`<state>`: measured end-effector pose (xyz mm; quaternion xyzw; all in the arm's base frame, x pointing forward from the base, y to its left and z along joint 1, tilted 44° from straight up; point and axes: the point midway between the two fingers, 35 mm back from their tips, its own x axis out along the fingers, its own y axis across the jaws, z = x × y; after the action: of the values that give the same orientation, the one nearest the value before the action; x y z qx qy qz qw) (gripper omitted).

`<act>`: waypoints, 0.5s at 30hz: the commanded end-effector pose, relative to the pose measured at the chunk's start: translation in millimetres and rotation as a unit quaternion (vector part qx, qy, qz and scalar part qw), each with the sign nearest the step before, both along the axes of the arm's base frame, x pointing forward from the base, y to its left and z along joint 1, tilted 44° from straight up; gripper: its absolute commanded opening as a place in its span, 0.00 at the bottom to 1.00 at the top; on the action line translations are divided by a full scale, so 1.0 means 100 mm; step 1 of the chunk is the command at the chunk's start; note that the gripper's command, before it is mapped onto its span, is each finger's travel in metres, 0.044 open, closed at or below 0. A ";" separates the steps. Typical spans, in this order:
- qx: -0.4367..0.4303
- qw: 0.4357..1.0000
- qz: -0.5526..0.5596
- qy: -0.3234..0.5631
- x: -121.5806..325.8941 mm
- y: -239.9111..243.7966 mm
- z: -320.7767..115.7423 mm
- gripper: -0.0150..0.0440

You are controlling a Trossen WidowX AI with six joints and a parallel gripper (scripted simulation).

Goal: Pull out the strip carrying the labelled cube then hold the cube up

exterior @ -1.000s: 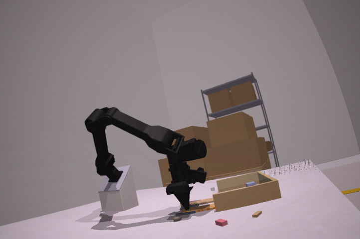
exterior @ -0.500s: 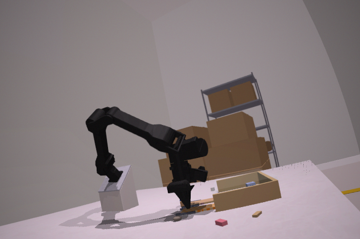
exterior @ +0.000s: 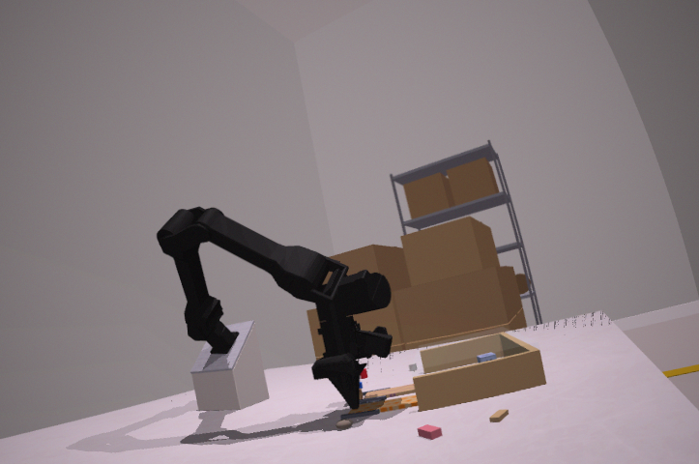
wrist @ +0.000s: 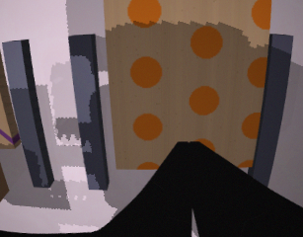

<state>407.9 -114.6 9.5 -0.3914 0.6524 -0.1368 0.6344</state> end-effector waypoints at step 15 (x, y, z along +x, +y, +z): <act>-0.002 1.000 -0.002 0.007 -0.29 -0.13 0.01 0.25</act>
<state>388.8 -121.4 12.8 -0.3930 0.6499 -0.1365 0.6361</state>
